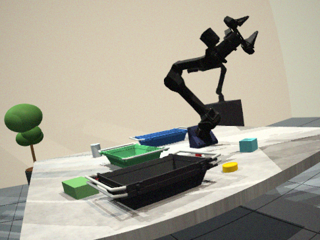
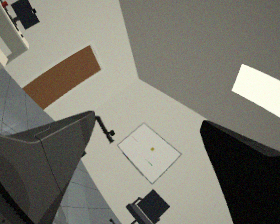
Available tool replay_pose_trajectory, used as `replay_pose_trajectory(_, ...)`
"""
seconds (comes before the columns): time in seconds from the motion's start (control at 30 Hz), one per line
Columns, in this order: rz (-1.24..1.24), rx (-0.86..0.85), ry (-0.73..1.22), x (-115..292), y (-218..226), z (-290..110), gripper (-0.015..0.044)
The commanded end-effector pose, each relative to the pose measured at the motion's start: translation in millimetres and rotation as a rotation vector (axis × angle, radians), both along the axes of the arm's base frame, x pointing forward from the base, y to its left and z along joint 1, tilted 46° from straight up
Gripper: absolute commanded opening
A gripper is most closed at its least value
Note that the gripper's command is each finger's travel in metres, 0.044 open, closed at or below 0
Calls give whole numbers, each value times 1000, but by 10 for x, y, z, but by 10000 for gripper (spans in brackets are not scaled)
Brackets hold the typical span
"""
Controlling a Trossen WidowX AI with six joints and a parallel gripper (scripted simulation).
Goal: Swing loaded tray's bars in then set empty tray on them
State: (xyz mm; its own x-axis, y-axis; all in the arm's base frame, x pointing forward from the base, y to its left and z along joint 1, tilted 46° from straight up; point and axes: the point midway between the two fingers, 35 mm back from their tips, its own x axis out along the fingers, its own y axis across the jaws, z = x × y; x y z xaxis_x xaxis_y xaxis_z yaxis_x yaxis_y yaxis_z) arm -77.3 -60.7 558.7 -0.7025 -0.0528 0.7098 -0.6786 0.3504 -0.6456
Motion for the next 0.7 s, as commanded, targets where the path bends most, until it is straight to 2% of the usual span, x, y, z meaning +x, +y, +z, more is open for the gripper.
replay_pose_trajectory(0.0, 0, 0, 0, 0, 0, 0, 374)
replay_pose_trajectory(0.23, -3, -3, -1, -6, 10, 1, 190)
replay_pose_trajectory(0.37, -65, -88, -30, -131, 272, 22, 85)
replay_pose_trajectory(0.5, -190, -261, -66, -273, 824, 25, 81)
replay_pose_trajectory(0.67, -332, -469, -70, -255, 1483, -33, 81)
